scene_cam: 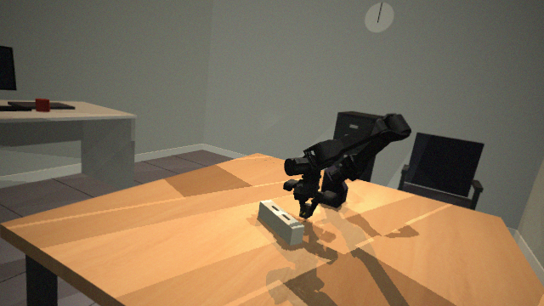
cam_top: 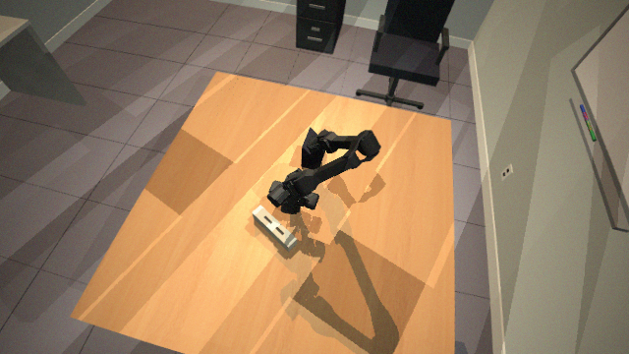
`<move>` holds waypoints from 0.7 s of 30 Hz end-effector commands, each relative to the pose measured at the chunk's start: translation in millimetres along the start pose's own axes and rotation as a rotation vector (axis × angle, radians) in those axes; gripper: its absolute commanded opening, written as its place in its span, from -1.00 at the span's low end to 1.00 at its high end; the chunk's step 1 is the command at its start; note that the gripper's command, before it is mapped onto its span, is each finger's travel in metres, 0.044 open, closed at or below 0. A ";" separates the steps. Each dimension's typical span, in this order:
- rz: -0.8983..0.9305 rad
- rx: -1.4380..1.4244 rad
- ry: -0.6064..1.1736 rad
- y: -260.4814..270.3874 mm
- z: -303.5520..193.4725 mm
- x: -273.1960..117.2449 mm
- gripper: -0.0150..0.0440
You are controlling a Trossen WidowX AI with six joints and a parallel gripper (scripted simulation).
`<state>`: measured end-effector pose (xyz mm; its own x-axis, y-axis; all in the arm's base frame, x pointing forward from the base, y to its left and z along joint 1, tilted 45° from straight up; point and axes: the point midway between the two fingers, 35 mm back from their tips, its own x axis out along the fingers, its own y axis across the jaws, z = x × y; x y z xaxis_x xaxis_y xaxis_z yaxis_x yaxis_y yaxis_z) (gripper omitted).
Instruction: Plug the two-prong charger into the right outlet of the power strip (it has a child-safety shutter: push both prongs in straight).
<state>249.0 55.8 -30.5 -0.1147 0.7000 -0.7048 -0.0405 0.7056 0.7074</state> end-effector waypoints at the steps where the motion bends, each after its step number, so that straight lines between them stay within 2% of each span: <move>1: 0.006 0.061 -0.001 -1.9 0.6 1.5 -0.49; 21: 0.018 0.327 0.010 -11.4 1.3 7.9 -0.49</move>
<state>247.7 53.8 -43.5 -0.1263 0.7102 -0.6926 0.2692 0.6965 0.6652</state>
